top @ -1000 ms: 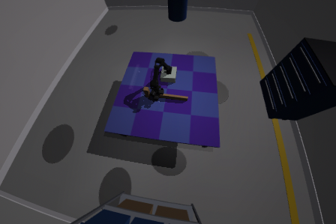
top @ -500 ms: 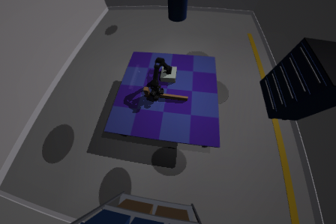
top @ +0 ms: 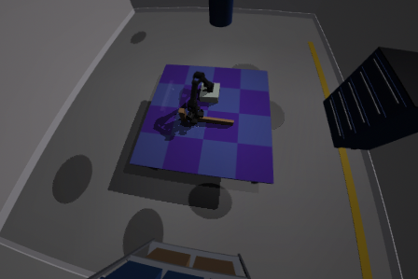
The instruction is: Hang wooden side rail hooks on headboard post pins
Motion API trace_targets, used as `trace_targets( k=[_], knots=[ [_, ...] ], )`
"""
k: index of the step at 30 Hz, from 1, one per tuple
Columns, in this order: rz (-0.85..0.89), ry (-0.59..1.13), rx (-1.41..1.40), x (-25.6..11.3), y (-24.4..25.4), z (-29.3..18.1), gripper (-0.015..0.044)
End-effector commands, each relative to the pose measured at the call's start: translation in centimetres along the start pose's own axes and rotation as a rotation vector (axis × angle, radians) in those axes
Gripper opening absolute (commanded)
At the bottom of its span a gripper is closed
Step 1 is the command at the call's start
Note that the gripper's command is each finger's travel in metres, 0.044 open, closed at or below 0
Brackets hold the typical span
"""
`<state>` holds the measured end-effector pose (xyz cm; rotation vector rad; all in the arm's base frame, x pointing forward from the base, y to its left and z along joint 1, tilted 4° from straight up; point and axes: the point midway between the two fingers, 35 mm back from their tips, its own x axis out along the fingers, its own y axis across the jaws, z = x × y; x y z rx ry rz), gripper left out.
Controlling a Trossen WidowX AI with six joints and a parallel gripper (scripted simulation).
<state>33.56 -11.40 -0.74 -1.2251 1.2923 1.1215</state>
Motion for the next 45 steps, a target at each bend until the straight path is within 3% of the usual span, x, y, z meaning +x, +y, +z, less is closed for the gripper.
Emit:
trace_targets(
  k=[1, 45],
  knots=[
    [-0.014, 0.001, -0.003, -0.56, -0.28, -0.07, 0.0000],
    [-0.014, 0.001, -0.003, -0.17, -0.53, -0.56, 0.0000]
  ],
)
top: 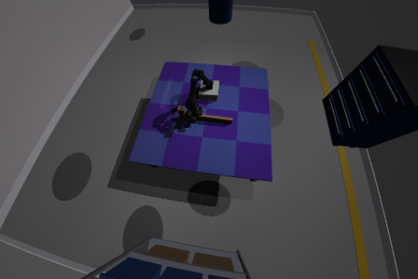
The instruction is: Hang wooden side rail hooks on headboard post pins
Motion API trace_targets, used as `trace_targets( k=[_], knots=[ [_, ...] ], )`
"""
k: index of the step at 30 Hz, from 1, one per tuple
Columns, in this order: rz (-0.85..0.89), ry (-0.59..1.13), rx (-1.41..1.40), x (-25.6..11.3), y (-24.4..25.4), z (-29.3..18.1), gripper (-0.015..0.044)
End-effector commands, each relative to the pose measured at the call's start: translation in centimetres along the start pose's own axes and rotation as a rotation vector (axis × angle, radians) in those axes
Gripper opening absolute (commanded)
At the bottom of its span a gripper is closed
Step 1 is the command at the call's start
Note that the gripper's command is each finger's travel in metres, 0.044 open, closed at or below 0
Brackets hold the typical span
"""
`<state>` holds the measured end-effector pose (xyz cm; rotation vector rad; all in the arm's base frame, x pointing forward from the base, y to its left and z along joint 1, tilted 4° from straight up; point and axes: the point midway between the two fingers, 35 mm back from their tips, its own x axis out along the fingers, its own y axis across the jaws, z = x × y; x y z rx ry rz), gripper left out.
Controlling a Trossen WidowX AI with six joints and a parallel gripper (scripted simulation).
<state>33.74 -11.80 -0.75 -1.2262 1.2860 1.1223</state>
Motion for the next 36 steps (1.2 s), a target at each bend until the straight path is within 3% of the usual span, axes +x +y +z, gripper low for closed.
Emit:
trace_targets(
  k=[1, 36],
  knots=[
    [-0.011, 0.005, -0.001, -0.22, -0.33, -0.19, 0.0000],
    [-0.010, 0.005, -0.001, -0.29, -0.23, -0.58, 0.0000]
  ],
)
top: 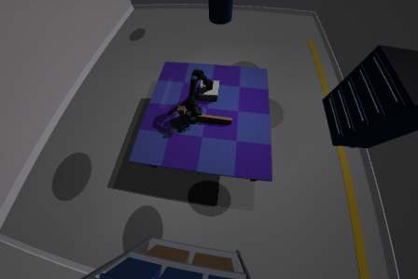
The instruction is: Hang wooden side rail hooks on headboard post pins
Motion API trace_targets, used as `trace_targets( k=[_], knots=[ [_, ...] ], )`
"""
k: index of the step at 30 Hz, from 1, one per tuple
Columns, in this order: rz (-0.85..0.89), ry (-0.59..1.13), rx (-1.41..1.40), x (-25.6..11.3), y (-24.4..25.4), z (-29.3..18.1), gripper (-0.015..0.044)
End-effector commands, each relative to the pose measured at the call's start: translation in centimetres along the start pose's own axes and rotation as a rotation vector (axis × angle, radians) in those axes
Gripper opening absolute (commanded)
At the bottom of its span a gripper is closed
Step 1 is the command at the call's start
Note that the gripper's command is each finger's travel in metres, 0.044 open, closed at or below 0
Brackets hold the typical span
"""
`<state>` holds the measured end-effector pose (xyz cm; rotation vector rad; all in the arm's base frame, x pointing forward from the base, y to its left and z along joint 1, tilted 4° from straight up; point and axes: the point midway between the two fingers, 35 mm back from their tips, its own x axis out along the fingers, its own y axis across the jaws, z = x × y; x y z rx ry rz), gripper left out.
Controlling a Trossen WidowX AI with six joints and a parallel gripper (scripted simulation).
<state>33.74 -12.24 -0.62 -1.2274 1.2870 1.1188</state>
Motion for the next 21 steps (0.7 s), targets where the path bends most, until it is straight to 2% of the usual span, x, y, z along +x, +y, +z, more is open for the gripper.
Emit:
trace_targets(
  k=[1, 21],
  knots=[
    [-0.009, 0.003, -0.003, -0.19, -0.19, -0.15, 0.0000],
    [-0.009, 0.003, -0.003, 0.03, -0.09, -0.37, 0.0000]
  ],
)
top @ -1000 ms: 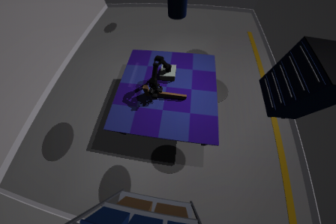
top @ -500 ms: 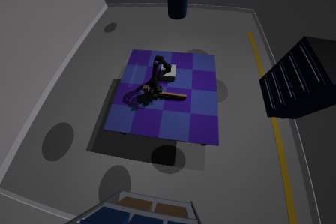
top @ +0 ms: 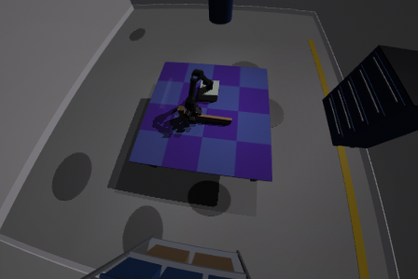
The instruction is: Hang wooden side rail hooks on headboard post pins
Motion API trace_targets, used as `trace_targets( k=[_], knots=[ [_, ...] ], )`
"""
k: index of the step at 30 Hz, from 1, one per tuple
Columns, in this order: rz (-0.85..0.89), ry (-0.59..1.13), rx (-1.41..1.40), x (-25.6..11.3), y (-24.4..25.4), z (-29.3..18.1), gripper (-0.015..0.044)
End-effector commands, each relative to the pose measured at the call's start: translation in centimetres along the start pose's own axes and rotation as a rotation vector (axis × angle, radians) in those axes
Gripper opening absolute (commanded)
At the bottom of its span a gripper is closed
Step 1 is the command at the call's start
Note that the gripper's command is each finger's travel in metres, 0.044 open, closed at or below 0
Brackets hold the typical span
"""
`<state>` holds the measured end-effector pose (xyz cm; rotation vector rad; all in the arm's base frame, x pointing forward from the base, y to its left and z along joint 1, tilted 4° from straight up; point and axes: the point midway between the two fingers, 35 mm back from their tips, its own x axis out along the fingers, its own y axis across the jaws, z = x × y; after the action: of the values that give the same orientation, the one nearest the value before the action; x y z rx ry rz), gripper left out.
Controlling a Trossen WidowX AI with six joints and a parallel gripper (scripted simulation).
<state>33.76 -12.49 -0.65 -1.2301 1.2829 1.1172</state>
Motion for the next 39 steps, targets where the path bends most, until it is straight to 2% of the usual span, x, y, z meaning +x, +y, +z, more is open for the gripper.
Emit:
trace_targets(
  k=[1, 39],
  knots=[
    [-0.004, 0.004, -0.001, -0.01, -0.05, -0.13, 0.0000],
    [-0.004, 0.004, -0.001, -0.18, -0.16, -0.57, 0.0000]
  ],
)
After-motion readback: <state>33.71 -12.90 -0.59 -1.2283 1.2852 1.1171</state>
